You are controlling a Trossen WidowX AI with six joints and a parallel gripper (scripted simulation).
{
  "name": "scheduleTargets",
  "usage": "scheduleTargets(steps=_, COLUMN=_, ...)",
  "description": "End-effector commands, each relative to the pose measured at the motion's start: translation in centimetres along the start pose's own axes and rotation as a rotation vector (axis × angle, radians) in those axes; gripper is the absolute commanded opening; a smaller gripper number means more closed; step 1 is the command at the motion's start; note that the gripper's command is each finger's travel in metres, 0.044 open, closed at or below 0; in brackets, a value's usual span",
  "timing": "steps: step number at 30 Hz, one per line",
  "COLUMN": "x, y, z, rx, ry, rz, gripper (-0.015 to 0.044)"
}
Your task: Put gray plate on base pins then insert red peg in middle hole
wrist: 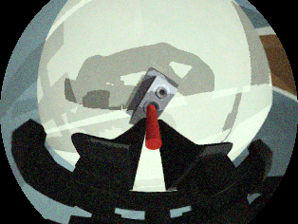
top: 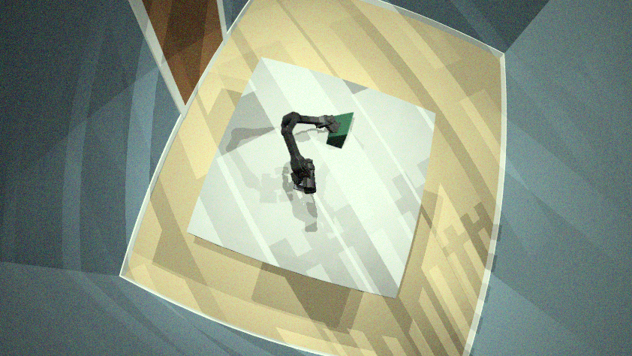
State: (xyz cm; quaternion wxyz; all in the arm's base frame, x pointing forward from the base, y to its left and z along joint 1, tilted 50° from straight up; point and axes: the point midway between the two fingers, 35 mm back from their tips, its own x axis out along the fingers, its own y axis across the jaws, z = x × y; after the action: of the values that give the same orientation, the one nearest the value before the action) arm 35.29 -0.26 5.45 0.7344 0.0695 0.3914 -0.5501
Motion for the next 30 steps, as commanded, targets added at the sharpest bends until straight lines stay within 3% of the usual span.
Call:
scheduleTargets(steps=1, x=-0.02, y=-0.02, z=0.0, rx=0.001, ry=0.0, rz=-0.001, gripper=0.0)
scheduleTargets(steps=21, x=0.24, y=-0.05, z=0.1, rx=0.002, ry=0.002, rz=-0.002, gripper=0.0)
scheduleTargets(steps=27, x=0.24, y=-0.05, z=0.1, rx=0.002, ry=0.002, rz=-0.002, gripper=0.015)
scheduleTargets(steps=30, x=0.24, y=-0.05, z=0.1, rx=0.002, ry=0.002, rz=-0.002, gripper=0.015)
